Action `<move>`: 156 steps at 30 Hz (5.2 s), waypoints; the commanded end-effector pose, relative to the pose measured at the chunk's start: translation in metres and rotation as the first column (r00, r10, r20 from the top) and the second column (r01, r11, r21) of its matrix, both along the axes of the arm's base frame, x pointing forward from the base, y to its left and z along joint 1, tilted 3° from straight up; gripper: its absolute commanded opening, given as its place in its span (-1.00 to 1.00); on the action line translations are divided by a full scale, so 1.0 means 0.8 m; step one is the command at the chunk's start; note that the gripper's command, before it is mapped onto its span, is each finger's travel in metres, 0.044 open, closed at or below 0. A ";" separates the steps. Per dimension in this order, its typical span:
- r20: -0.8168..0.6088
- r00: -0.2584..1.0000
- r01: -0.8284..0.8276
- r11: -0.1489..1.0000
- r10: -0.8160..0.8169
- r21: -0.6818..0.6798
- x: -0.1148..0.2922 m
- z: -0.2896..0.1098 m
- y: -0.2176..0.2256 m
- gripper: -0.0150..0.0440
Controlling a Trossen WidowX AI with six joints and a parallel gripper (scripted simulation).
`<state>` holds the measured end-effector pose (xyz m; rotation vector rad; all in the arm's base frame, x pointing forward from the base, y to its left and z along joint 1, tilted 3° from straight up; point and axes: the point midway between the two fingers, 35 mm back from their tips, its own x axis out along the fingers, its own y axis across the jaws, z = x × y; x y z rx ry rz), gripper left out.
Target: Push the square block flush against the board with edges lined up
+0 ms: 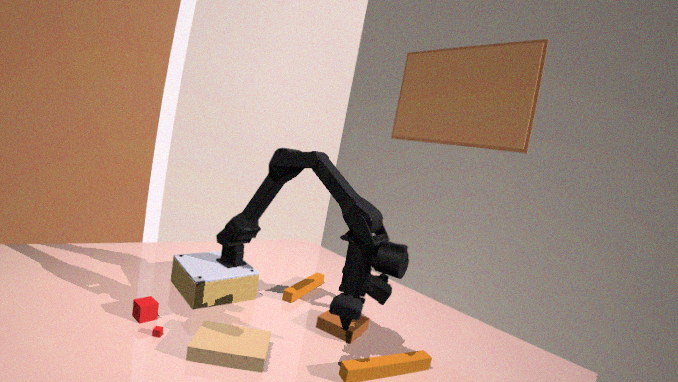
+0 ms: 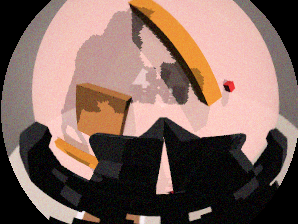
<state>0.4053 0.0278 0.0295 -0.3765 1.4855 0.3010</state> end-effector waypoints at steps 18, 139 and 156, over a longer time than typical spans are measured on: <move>-0.045 0.751 -0.660 0.751 0.659 -0.019 -0.068 -0.008 0.138 -0.49; -0.084 0.305 -0.952 0.305 0.949 -0.017 -0.098 -0.079 0.106 -0.49; -0.082 0.305 -0.952 0.305 0.949 -0.017 -0.102 -0.080 0.141 -0.49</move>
